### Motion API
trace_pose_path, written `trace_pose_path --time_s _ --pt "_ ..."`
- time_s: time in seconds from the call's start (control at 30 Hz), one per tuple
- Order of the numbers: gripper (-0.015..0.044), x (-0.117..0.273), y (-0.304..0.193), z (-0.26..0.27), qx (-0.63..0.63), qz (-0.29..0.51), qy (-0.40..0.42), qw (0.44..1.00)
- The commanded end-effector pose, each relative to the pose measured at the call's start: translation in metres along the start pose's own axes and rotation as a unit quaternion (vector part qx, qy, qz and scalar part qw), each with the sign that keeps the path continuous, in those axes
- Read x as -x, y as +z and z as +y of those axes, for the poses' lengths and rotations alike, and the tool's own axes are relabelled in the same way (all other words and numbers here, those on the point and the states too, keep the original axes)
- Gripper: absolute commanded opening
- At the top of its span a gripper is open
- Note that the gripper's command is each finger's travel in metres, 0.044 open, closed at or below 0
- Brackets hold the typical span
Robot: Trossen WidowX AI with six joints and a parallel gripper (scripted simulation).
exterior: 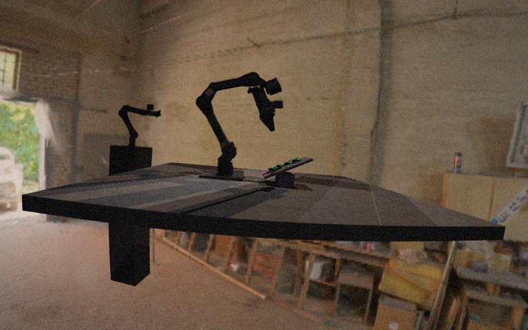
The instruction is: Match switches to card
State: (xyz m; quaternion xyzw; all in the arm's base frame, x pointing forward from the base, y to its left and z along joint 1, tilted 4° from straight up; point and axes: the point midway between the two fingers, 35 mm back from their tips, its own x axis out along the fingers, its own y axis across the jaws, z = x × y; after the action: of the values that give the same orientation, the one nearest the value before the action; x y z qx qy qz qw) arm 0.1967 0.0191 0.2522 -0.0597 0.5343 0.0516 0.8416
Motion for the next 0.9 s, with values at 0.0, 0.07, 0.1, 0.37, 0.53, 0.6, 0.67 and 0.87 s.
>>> trace_pose_path --time_s 0.0,0.07,0.1,0.37,0.53,0.6,0.67,0.87 --pt "0.0374 -0.002 0.001 0.000 0.000 0.000 0.000 1.000" --pt "0.0321 -0.020 0.005 0.002 0.002 0.000 -0.001 1.000" --pt "0.0295 -0.035 0.008 0.004 0.003 -0.001 -0.003 1.000" --pt "0.0085 -0.097 0.009 0.015 0.009 -0.002 -0.007 1.000" --pt "0.0000 -0.124 0.009 0.014 0.009 -0.012 -0.007 1.000" --pt "0.0000 -0.132 0.008 0.014 0.009 -0.015 -0.007 1.000" --pt "0.0000 -0.132 0.008 0.014 0.009 -0.015 -0.007 1.000" --pt "0.0000 -0.142 0.008 0.014 0.009 -0.016 -0.007 1.000"
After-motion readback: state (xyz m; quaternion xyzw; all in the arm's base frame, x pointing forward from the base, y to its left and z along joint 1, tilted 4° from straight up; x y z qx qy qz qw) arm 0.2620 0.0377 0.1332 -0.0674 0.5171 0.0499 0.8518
